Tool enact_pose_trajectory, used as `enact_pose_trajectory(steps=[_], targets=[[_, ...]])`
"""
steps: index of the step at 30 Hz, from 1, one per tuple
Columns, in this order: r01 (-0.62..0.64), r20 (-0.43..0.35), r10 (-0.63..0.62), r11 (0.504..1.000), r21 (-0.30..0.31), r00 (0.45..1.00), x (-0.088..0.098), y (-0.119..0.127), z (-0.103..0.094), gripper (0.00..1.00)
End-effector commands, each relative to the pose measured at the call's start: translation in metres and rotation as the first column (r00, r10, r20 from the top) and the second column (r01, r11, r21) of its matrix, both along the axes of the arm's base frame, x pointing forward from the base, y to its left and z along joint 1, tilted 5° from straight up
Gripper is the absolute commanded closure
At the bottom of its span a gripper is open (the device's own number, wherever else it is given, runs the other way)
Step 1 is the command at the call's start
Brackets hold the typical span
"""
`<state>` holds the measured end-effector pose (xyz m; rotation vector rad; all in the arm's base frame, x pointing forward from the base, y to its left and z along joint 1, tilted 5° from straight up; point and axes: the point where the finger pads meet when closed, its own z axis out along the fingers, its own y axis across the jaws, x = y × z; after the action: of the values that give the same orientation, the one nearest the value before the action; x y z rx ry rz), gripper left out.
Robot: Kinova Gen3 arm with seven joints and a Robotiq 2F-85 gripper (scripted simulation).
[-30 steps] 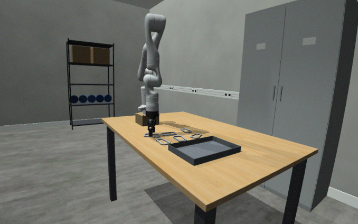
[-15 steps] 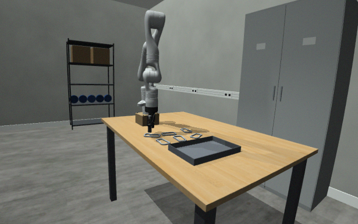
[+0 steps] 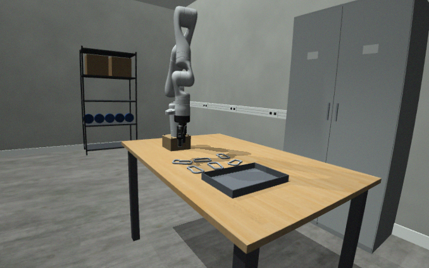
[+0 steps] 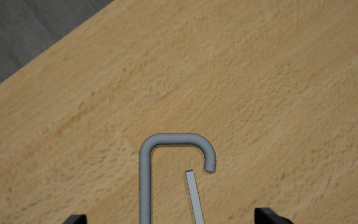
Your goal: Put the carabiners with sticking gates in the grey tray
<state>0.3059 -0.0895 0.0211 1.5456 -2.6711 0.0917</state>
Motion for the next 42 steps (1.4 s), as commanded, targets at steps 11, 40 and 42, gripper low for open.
enact_pose_trajectory(steps=[11, 40, 42], targets=[[-0.004, 0.006, 0.004, 1.0, 0.0, 1.0, 0.002, 0.001, 0.002, 0.0], [-0.153, -0.005, 0.153, 0.988, 0.003, 0.988, 0.001, 0.056, 0.007, 0.0], [-0.153, -0.005, 0.153, 0.988, 0.003, 0.988, 0.001, 0.056, 0.007, 0.0]])
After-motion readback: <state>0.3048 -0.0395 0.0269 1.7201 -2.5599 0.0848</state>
